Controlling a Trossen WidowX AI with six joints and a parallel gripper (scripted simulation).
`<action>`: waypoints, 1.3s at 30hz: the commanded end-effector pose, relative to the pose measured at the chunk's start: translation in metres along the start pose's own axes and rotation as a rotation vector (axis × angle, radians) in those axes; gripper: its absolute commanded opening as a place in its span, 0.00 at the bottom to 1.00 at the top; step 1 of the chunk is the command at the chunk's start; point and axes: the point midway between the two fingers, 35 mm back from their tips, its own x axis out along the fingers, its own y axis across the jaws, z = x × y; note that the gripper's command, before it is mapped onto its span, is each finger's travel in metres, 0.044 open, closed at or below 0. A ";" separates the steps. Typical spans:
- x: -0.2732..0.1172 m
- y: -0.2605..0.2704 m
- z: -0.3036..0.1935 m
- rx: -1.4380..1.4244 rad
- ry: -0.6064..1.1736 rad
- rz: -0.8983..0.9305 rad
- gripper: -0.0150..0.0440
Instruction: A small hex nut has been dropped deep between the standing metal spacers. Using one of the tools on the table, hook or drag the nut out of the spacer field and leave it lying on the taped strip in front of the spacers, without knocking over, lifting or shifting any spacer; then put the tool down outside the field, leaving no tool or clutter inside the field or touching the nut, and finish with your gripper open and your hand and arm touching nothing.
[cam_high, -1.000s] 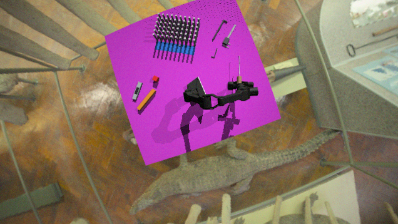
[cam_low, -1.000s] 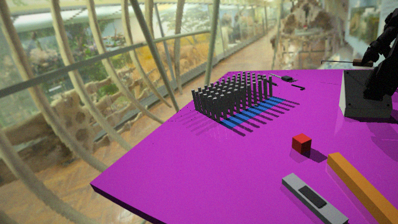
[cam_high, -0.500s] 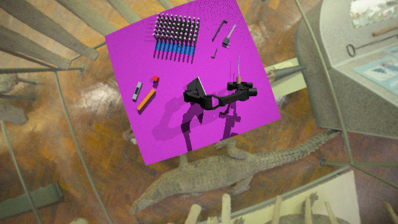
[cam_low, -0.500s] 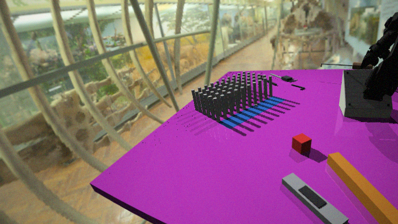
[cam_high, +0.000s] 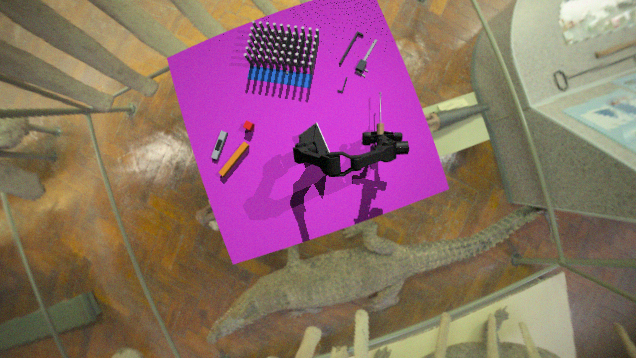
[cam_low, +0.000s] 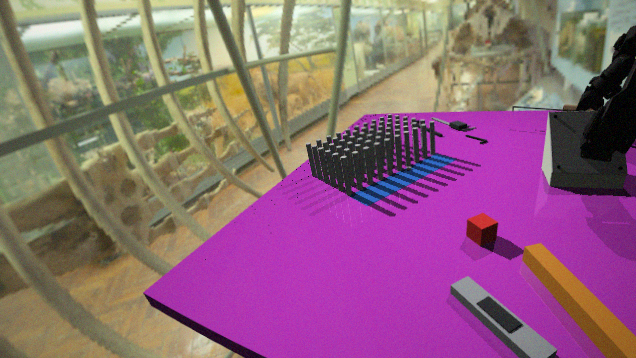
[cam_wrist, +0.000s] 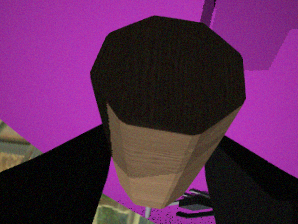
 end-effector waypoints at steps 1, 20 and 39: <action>0.004 -0.001 0.003 -0.002 0.001 0.000 0.25; 0.021 -0.007 0.015 -0.001 0.000 -0.001 0.25; 0.039 -0.015 0.026 -0.001 0.000 -0.002 0.25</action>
